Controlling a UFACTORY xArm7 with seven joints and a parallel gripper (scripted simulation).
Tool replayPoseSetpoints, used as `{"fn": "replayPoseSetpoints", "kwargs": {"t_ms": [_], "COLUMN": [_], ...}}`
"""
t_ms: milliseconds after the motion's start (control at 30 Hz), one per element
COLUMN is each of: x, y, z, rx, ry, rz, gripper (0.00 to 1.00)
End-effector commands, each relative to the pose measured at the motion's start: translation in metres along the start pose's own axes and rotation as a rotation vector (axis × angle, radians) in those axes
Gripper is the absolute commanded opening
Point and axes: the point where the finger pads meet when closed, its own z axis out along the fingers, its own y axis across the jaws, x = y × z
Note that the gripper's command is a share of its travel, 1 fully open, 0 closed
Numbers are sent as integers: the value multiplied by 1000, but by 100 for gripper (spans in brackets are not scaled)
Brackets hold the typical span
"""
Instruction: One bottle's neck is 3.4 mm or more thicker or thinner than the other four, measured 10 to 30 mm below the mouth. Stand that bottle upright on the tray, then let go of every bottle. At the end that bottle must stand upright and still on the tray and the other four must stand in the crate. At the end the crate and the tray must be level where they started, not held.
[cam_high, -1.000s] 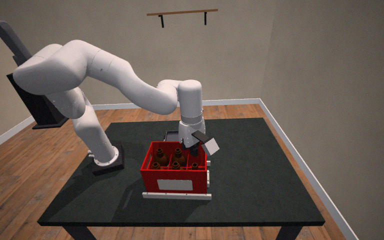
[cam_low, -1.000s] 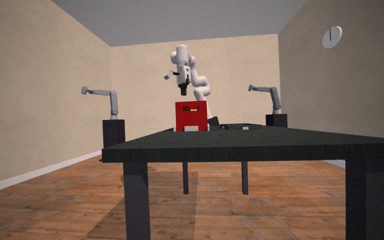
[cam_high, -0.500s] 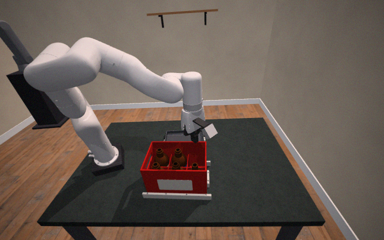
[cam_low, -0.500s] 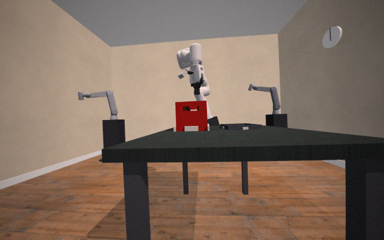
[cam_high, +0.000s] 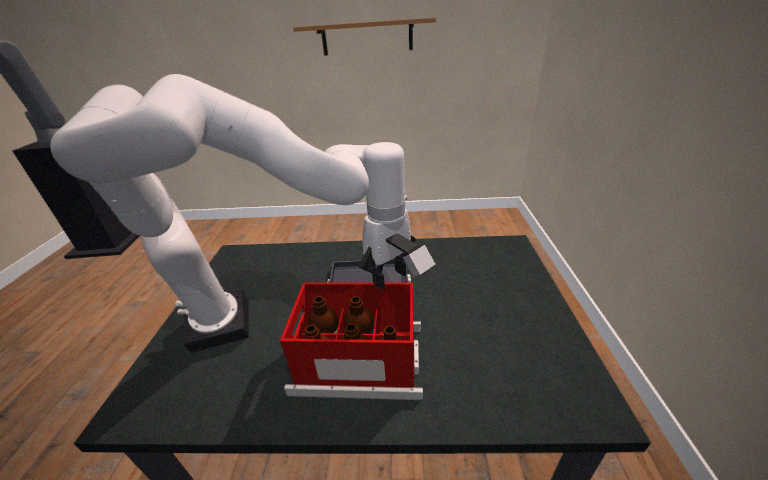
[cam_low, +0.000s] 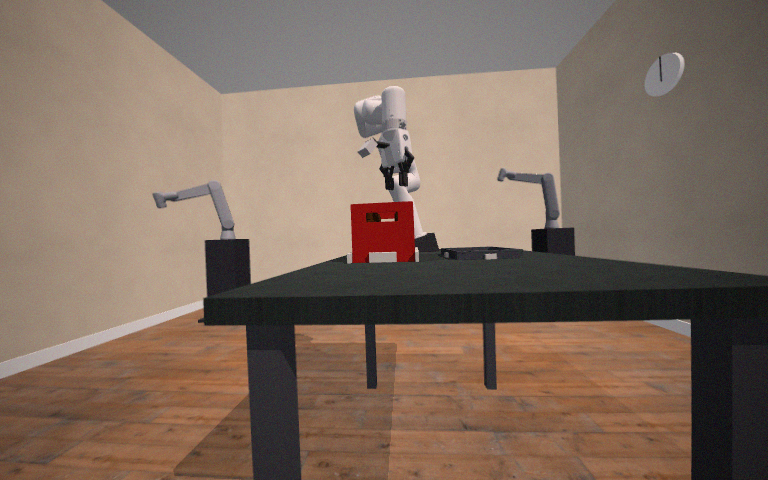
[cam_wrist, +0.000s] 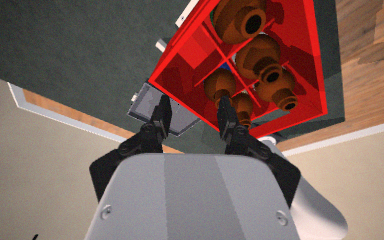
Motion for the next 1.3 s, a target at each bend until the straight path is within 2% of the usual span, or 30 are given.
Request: {"fn": "replayPoseSetpoints", "kwargs": {"t_ms": [0, 1267], "x": [0, 0], "y": [-1, -1], "z": [-2, 5], "rx": [4, 3], "ry": [2, 2], "rz": [-1, -1], "gripper": [65, 65]}}
